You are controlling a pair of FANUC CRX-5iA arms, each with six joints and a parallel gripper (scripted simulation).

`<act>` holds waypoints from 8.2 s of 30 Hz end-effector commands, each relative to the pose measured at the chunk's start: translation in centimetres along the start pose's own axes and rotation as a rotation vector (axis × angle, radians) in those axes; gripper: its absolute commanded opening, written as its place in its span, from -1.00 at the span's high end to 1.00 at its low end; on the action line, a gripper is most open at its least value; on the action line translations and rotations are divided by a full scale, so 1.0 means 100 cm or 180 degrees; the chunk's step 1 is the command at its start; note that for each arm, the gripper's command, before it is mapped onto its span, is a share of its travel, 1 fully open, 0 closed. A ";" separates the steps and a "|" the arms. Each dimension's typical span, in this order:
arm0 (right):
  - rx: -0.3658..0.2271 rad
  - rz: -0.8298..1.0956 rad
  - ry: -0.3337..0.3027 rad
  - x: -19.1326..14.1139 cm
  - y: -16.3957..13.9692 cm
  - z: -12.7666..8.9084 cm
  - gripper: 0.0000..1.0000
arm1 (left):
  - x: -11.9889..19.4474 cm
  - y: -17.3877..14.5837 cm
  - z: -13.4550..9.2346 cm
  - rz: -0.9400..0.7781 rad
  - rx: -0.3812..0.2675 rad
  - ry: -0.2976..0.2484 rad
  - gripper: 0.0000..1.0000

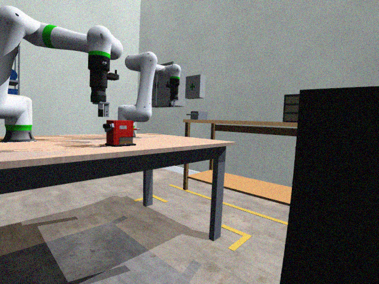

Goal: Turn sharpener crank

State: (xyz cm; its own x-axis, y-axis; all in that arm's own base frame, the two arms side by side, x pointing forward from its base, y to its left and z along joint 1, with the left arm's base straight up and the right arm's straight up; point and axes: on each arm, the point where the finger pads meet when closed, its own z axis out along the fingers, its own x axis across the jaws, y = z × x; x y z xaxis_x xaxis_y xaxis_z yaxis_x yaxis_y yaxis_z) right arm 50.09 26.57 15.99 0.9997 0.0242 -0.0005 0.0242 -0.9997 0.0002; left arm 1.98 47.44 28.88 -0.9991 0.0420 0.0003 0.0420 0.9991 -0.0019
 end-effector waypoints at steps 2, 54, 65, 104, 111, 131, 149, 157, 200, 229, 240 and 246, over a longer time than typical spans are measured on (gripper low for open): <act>0.0003 0.0000 0.0007 0.000 0.000 0.005 -0.93 | 0.000 0.000 -0.001 0.0000 -0.0006 -0.0001 -1.00; 0.0003 0.0000 0.0007 0.000 -0.001 0.024 -0.93 | 0.000 0.000 -0.001 0.0000 -0.0006 -0.0001 -1.00; 0.0003 0.0000 0.0007 0.000 -0.001 0.032 -0.93 | 0.000 0.000 -0.001 0.0000 -0.0006 -0.0001 -1.00; 0.0003 0.0000 0.0007 0.000 -0.001 0.058 -0.93 | 0.000 0.000 -0.001 0.0000 -0.0006 -0.0001 -1.00; 0.0003 0.0000 0.0007 0.000 -0.001 0.058 -0.93 | 0.000 0.000 -0.001 0.0000 -0.0006 -0.0001 -1.00; 0.0003 0.0000 0.0007 0.000 -0.001 0.058 1.00 | 0.000 0.000 -0.001 0.0000 -0.0006 -0.0001 -1.00; 0.0003 0.0000 0.0007 0.000 -0.001 0.058 1.00 | 0.000 0.000 -0.001 0.0000 -0.0006 -0.0001 -1.00; 0.0003 0.0000 0.0007 0.000 -0.001 0.058 1.00 | 0.000 0.000 -0.001 0.0000 -0.0006 -0.0001 -1.00; 0.0003 0.0000 0.0007 0.002 -0.001 0.086 1.00 | 0.000 0.000 -0.001 0.0000 -0.0006 -0.0001 -1.00; 0.0003 0.0000 0.0007 -0.015 -0.001 0.117 1.00 | 0.000 0.000 -0.001 0.0000 -0.0006 -0.0001 -1.00; 0.0003 0.0000 0.0007 -0.025 -0.001 0.123 1.00 | 0.000 0.000 -0.001 0.0000 -0.0006 -0.0001 -1.00; 0.0003 0.0000 0.0006 -0.033 -0.001 0.127 1.00 | 0.000 0.000 -0.001 0.0000 -0.0006 -0.0001 -1.00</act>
State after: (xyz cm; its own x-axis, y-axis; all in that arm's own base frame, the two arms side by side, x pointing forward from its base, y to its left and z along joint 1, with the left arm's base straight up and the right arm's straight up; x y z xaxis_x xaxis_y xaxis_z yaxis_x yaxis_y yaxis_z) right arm 46.98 26.55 3.32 0.9997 0.0242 -0.0001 0.0242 -0.9997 0.0001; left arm 1.98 47.44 28.88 -0.9991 0.0420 0.0003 0.0420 0.9991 -0.0019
